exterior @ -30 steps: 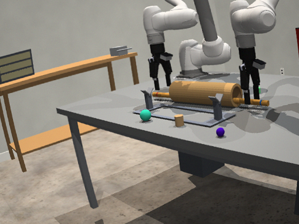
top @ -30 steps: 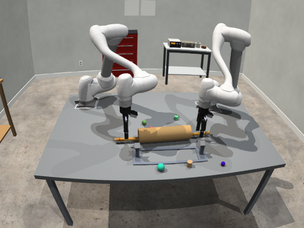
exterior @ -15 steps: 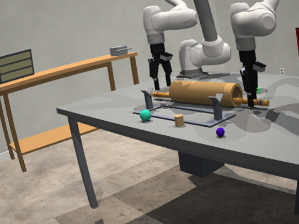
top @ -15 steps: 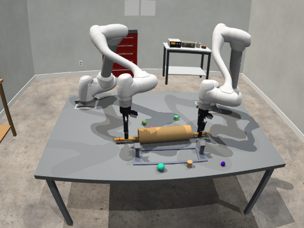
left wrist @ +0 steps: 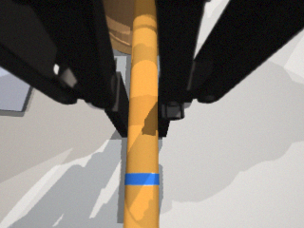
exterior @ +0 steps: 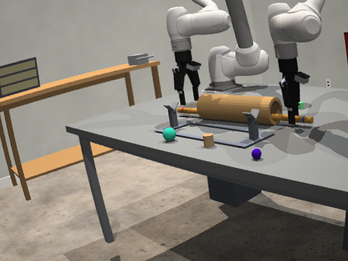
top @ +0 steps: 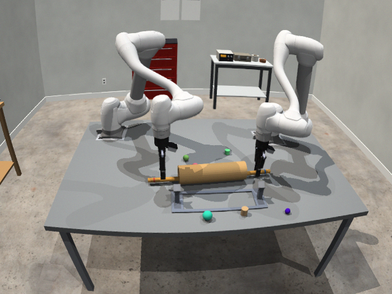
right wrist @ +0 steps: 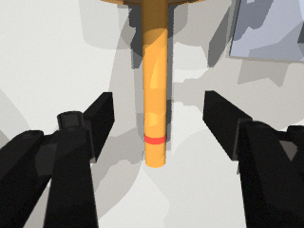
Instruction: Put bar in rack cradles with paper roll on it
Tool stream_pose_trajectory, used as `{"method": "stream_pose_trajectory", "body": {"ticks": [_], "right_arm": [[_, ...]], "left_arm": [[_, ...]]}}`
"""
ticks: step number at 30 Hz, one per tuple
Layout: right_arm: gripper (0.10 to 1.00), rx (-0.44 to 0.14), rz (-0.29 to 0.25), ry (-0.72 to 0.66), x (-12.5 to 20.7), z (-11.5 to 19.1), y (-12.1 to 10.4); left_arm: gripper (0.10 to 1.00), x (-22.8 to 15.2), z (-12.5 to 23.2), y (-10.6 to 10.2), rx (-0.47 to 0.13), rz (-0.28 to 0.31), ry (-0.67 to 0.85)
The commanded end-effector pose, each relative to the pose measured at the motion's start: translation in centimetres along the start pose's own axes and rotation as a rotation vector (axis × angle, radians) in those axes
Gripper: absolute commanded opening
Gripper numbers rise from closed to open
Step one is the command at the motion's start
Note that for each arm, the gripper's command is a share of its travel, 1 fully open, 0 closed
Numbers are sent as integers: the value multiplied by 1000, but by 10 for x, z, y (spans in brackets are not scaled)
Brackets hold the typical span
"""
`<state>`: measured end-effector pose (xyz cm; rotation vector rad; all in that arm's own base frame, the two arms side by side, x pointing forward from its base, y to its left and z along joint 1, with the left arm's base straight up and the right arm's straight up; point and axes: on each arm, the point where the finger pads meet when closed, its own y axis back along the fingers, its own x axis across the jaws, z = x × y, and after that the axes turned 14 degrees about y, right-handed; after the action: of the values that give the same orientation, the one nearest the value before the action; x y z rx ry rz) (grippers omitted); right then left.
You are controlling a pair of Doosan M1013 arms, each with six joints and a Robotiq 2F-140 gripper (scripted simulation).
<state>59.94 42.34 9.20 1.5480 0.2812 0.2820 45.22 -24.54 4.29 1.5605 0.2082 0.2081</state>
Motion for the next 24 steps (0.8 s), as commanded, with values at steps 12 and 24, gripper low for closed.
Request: {"method": "stream_pose_trajectory", "body": {"ticks": [12, 24], "right_arm": [[585, 3, 2, 0, 0, -1, -19], [585, 7, 3, 0, -1, -2, -50]], "left_arm": [[160, 0, 0, 1, 0, 1, 0], [160, 0, 0, 1, 0, 1, 0]]}}
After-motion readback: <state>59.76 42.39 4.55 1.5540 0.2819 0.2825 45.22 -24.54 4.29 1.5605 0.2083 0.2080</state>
